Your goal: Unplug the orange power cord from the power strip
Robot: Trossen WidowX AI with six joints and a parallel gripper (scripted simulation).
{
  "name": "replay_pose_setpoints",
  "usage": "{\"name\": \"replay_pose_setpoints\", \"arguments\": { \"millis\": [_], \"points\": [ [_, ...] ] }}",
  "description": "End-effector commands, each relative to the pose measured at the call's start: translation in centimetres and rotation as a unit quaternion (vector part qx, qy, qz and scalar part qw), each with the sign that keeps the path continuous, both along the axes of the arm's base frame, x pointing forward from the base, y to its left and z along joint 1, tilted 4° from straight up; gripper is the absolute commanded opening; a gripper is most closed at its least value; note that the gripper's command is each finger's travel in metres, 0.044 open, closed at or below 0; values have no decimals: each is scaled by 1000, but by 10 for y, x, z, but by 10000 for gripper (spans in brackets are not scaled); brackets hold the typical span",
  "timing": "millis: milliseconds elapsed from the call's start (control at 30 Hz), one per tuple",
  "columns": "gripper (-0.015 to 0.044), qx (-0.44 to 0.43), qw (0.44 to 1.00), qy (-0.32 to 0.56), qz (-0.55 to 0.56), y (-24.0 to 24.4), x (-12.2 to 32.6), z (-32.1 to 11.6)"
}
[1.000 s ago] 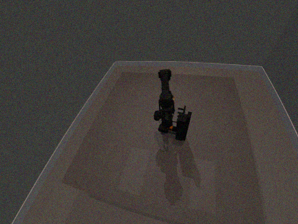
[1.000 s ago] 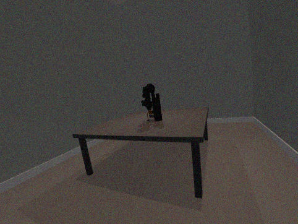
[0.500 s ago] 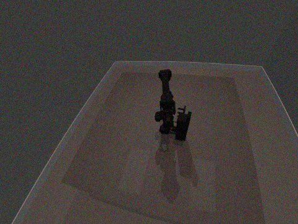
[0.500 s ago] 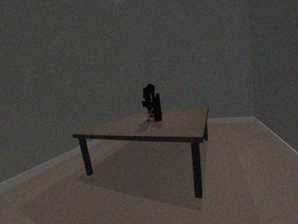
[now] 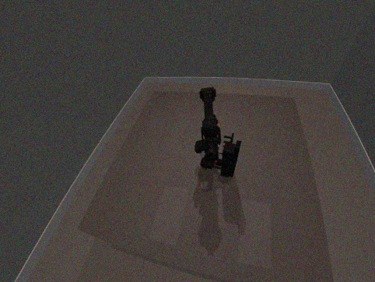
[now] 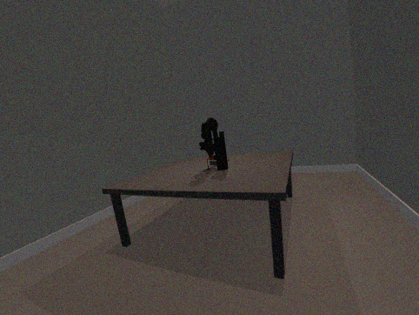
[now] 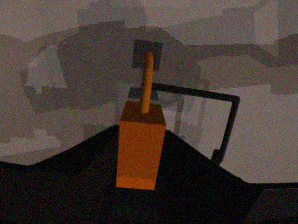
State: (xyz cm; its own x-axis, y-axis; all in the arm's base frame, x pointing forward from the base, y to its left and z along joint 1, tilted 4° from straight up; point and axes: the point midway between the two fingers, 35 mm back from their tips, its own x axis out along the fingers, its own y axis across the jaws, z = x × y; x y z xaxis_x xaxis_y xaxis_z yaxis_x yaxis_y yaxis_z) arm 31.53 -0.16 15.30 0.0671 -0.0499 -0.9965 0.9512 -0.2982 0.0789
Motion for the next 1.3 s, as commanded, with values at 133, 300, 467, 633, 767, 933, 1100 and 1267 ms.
{"name": "replay_pose_setpoints", "arguments": {
  "millis": [133, 300, 467, 633, 767, 933, 1100, 1267],
  "points": [
    [0, 0, 1000, 0, 0, -9, -2, 1],
    [0, -1, 1000, 0, 0, -17, -4, 1],
    [0, -1, 1000, 0, -1, -25, -6, 1],
    [0, -1, 1000, 0, -1, -33, -8, 2],
    [0, -2, 1000, 0, -1, -39, -11, 2],
    [0, -2, 1000, 0, -1, -47, -14, 3],
    [105, -1, 1000, 0, -2, -37, -13, 0],
    [236, -1, 1000, 0, -2, -37, -13, 0]
  ]
}}
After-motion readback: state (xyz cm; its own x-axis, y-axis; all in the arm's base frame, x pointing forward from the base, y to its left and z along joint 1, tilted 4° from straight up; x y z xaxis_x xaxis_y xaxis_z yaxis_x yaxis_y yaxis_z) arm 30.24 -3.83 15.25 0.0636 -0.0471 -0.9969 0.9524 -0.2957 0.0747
